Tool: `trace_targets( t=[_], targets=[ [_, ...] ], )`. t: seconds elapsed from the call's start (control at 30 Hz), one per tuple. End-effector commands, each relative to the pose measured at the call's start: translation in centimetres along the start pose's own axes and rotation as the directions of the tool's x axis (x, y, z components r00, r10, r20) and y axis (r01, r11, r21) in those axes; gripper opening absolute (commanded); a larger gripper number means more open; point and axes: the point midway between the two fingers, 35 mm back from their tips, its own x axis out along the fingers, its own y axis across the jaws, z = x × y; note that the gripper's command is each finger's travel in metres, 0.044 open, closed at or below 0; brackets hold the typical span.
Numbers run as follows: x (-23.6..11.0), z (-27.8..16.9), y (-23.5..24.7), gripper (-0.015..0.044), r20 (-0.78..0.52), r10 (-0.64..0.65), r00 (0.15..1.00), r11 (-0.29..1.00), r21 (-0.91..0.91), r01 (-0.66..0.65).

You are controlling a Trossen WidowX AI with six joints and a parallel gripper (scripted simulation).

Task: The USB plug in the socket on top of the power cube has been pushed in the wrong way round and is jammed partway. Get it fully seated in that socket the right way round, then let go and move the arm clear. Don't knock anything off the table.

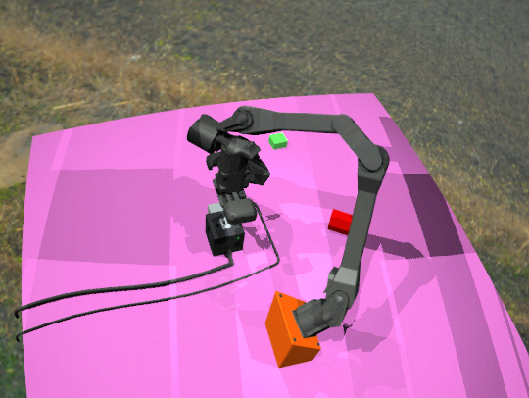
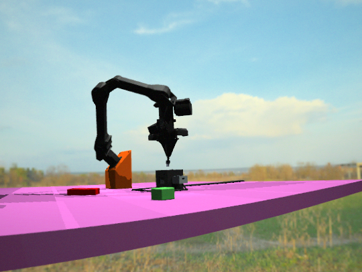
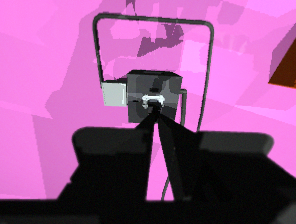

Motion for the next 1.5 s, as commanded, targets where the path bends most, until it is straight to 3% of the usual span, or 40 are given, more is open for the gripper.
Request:
trace_targets(
  t=[0.0,1.47],
  targets=[
    [-0.03,0.00,-0.04,0.0000,-0.009,0.001,1.000,1.000,0.000,-0.001],
    [0.50,-0.26,-0.02,0.0000,-0.043,0.002,0.999,1.000,0.003,-0.002]
  ],
)
